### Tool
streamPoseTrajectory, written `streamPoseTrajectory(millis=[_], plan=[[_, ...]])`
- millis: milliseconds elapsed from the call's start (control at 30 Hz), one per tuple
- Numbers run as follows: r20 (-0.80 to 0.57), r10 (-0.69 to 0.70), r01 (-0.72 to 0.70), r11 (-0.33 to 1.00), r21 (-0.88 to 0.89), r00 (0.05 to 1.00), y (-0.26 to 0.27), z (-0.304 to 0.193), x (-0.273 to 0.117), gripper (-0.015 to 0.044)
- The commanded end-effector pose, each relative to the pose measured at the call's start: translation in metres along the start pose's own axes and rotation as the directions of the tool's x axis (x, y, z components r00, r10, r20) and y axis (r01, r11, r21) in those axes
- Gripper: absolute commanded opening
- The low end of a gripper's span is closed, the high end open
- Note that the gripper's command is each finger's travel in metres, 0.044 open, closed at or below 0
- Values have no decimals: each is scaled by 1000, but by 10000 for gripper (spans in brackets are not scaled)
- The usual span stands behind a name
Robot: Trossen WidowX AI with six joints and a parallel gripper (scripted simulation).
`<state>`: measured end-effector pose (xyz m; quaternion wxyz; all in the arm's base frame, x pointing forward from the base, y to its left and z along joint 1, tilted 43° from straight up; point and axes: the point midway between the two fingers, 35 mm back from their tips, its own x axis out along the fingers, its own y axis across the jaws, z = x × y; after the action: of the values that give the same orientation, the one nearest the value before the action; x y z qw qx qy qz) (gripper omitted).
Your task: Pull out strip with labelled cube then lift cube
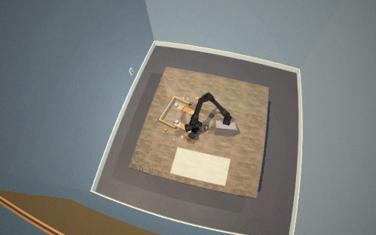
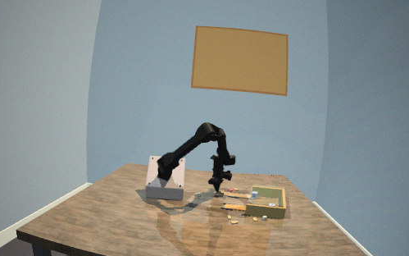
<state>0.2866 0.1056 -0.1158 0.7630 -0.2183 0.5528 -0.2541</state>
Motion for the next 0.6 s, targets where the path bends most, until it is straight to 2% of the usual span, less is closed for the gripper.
streamPoseTrajectory(millis=[0,567], plan=[[-38,-12,11,1000,-14,999,-5,-17,7,0],[-39,-12,11,1000,-14,999,-5,-38,6,0]])
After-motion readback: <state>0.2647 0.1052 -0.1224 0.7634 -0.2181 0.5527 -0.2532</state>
